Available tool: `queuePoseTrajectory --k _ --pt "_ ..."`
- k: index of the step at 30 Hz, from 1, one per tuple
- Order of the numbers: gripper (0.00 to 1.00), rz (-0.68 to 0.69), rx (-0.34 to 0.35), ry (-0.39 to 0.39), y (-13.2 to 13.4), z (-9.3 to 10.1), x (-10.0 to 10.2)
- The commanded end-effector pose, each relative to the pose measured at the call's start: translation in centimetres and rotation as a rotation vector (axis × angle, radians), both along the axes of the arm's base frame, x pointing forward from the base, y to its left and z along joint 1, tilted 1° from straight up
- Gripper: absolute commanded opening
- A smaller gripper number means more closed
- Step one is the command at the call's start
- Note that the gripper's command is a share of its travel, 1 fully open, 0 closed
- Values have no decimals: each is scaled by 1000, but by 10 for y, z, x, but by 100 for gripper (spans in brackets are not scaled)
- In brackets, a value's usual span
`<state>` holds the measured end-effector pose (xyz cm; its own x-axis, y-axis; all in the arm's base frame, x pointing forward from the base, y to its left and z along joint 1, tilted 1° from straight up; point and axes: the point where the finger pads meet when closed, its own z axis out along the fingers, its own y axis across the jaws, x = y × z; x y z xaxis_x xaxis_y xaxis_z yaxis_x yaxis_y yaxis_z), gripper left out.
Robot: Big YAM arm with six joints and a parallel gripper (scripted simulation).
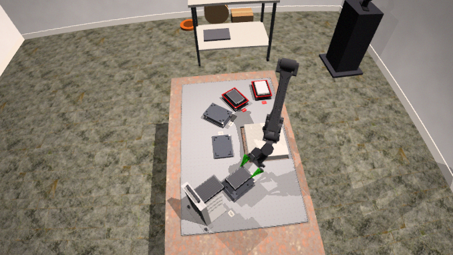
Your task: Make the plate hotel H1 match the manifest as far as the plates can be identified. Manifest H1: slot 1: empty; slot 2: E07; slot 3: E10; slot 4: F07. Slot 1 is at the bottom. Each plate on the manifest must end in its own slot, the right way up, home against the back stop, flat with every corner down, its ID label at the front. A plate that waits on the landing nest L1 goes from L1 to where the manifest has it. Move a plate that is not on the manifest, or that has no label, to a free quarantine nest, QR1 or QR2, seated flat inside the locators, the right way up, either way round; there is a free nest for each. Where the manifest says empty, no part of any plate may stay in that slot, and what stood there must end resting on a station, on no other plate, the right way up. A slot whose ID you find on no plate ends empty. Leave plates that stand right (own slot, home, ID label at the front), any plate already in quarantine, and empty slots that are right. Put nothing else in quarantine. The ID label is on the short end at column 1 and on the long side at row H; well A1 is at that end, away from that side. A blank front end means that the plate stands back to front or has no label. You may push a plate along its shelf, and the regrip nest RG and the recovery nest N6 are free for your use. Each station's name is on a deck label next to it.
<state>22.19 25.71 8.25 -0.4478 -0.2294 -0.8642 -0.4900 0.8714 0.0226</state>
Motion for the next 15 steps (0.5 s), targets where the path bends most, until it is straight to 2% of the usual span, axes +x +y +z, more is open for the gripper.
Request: queuePoseTrajectory --k 1,15 --pt "86 -6 60 -35 20 35 13" --pt "86 -9 61 -37 18 51 15"
